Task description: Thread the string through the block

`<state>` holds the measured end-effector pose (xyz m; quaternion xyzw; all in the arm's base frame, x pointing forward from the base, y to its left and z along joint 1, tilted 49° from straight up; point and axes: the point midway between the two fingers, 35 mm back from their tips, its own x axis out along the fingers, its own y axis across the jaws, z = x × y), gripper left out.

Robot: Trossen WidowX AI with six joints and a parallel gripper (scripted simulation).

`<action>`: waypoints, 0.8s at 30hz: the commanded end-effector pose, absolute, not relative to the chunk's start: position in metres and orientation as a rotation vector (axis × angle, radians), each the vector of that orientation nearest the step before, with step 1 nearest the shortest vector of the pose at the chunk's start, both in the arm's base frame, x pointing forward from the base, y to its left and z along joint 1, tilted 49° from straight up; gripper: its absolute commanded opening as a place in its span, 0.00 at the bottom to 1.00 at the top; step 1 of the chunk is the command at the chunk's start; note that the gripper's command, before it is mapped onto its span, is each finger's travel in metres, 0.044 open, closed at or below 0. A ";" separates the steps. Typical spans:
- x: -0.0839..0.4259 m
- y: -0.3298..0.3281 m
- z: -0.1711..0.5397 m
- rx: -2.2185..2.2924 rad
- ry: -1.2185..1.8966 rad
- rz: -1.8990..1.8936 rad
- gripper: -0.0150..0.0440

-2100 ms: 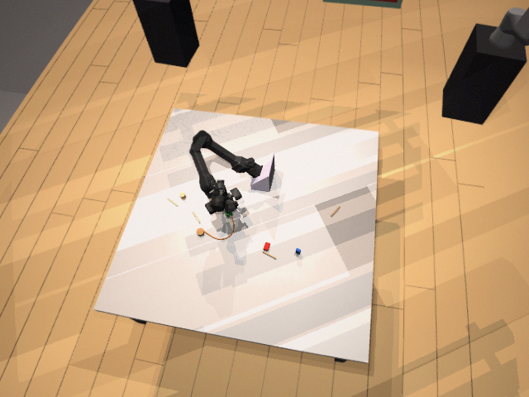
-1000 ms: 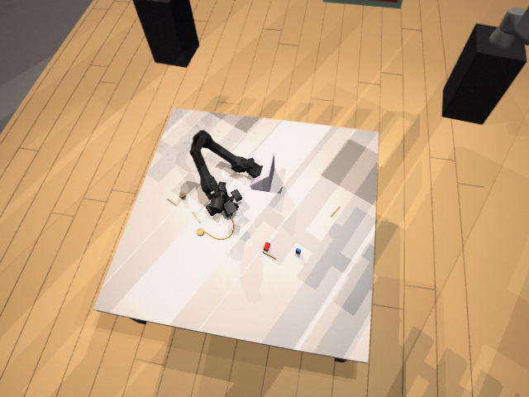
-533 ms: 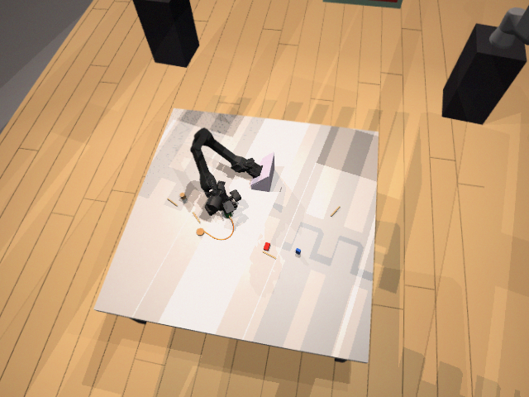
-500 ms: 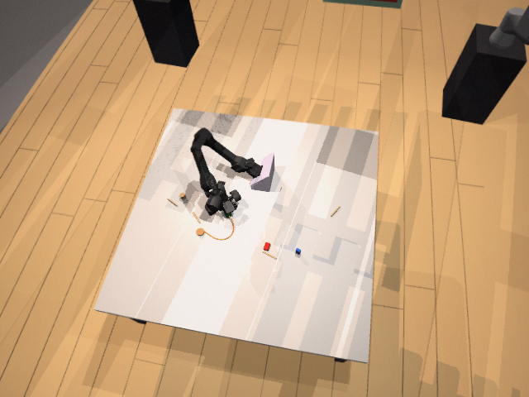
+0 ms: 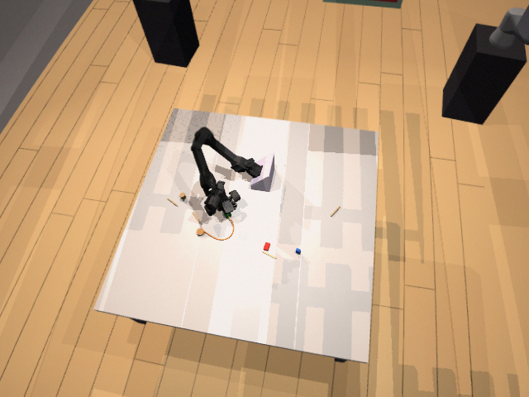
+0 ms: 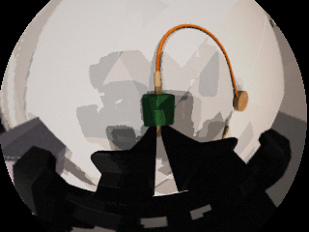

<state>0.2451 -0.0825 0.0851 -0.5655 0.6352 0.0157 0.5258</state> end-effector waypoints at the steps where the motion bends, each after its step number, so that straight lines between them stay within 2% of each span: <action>1: 0.244 -0.083 0.084 -1.355 1.519 0.044 0.25; 24: 0.242 -0.085 0.086 -1.355 1.516 0.039 0.25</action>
